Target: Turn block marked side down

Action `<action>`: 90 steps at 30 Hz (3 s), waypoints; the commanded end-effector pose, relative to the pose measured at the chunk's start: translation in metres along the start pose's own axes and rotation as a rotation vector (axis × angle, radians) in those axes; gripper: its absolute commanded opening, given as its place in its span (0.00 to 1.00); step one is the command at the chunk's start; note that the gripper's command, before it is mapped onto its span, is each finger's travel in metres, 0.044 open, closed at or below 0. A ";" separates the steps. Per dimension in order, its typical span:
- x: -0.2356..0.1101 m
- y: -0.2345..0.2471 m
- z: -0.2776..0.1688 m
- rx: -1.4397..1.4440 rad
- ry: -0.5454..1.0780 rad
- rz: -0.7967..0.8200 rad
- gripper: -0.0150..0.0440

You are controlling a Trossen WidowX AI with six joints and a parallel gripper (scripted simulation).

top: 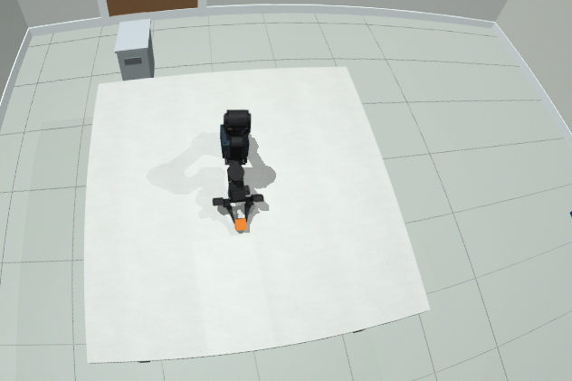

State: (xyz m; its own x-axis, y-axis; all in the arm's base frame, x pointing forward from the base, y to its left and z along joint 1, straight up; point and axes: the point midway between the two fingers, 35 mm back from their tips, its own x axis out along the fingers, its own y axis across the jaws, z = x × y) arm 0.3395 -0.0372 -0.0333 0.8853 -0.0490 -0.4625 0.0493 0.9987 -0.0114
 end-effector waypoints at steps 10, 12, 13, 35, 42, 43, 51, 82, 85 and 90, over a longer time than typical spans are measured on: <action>0.000 0.001 0.000 0.005 -0.003 0.005 0.57; 0.000 0.001 0.000 0.005 -0.003 0.005 0.65; 0.000 0.001 0.000 0.005 -0.003 0.005 0.70; 0.000 0.001 0.000 0.005 -0.003 0.005 1.00; 0.000 0.001 0.000 0.005 -0.003 0.005 1.00; 0.000 0.001 0.000 0.005 -0.003 0.005 1.00; 0.000 0.001 0.000 0.005 -0.003 0.005 1.00; -0.050 0.000 0.053 0.003 0.534 0.006 1.00; -0.050 0.000 0.053 0.003 0.534 0.006 1.00; -0.050 0.000 0.053 0.003 0.534 0.006 1.00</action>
State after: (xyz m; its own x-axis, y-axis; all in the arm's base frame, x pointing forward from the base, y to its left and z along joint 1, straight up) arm 0.3287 -0.0351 0.0222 0.5618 -0.0213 -0.8270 0.0505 0.9987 0.0086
